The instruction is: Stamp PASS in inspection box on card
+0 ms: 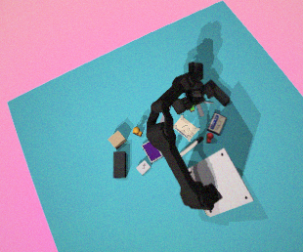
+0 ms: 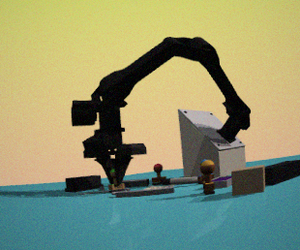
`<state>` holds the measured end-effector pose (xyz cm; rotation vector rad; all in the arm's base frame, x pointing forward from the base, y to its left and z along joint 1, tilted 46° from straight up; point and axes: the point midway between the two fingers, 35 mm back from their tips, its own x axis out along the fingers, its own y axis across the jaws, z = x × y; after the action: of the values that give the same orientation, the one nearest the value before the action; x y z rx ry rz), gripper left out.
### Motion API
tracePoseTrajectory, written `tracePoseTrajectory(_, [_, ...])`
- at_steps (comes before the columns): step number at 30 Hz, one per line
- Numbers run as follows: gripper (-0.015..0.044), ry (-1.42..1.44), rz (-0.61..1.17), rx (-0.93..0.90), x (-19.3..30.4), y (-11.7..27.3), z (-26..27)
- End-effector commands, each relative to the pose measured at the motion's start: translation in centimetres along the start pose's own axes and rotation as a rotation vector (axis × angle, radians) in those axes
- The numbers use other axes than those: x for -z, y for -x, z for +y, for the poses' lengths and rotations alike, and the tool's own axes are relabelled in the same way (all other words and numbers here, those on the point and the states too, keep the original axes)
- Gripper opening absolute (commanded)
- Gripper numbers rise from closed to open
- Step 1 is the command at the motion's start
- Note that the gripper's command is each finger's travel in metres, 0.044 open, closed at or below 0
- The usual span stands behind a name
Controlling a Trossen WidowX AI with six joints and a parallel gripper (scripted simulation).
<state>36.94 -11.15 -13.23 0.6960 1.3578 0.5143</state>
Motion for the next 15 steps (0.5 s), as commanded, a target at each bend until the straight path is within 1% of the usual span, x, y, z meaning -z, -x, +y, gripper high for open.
tracePoseTrajectory(1, [0.0072, 0.001, 0.0, 0.0, -0.03, 0.01, 0.01])
tracePoseTrajectory(4, [0.0052, 0.001, 0.0, 0.0, -0.03, 0.01, 0.01])
tracePoseTrajectory(6, [0.0, 0.001, 0.0, 0.0, -0.03, 0.04, 0.01])
tracePoseTrajectory(15, [0.0, 0.001, 0.0, 0.002, -0.06, 0.46, 0.0])
